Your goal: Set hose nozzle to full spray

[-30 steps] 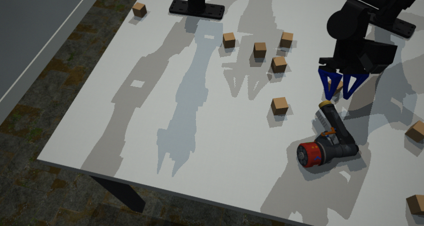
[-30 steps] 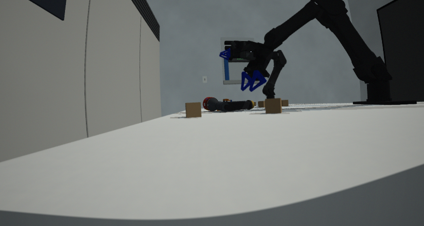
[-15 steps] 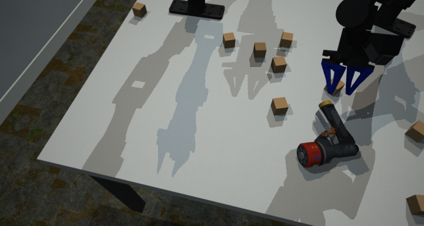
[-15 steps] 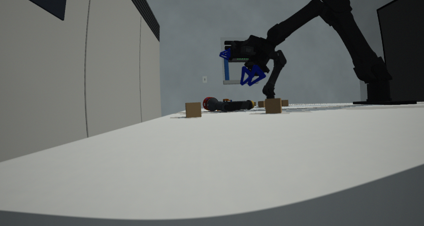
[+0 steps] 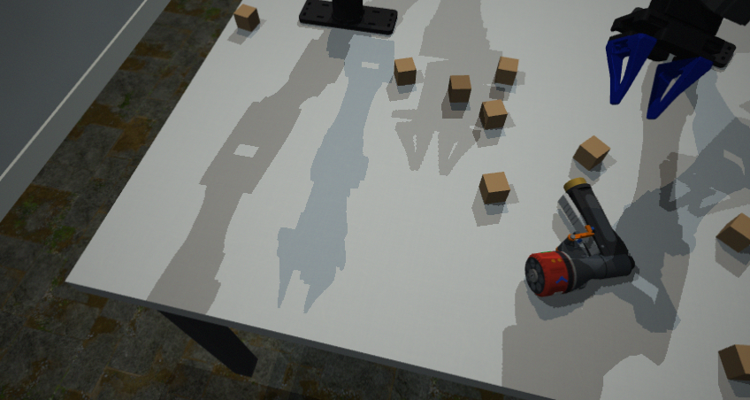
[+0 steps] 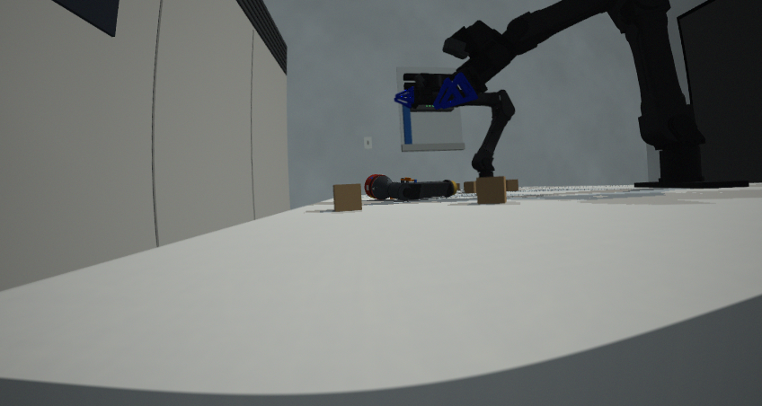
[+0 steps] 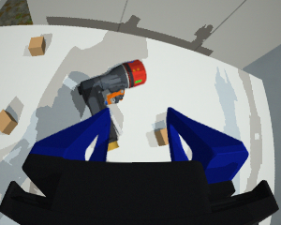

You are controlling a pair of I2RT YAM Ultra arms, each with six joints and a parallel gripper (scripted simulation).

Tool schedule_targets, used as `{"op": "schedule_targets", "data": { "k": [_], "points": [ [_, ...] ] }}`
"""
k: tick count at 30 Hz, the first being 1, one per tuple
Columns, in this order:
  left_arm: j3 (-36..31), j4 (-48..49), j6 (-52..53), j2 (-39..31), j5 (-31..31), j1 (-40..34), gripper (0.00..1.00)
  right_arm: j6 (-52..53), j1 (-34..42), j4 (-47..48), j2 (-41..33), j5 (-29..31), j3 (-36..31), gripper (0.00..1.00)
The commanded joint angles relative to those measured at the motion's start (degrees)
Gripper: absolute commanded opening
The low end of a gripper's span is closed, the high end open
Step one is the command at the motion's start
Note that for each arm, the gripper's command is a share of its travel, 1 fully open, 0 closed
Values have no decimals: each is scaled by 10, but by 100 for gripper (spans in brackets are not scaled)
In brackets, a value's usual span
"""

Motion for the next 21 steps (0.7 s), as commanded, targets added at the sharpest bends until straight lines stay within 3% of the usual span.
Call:
{"op": "schedule_targets", "data": {
  "k": [1,21],
  "points": [
    [-16,36,51,-35,22,9,51,-4,-3,10,-14,1,-5,37],
    [-101,156,249,-230,111,34,51,-4,4,4,-5,-2,-3,37]
  ]
}}
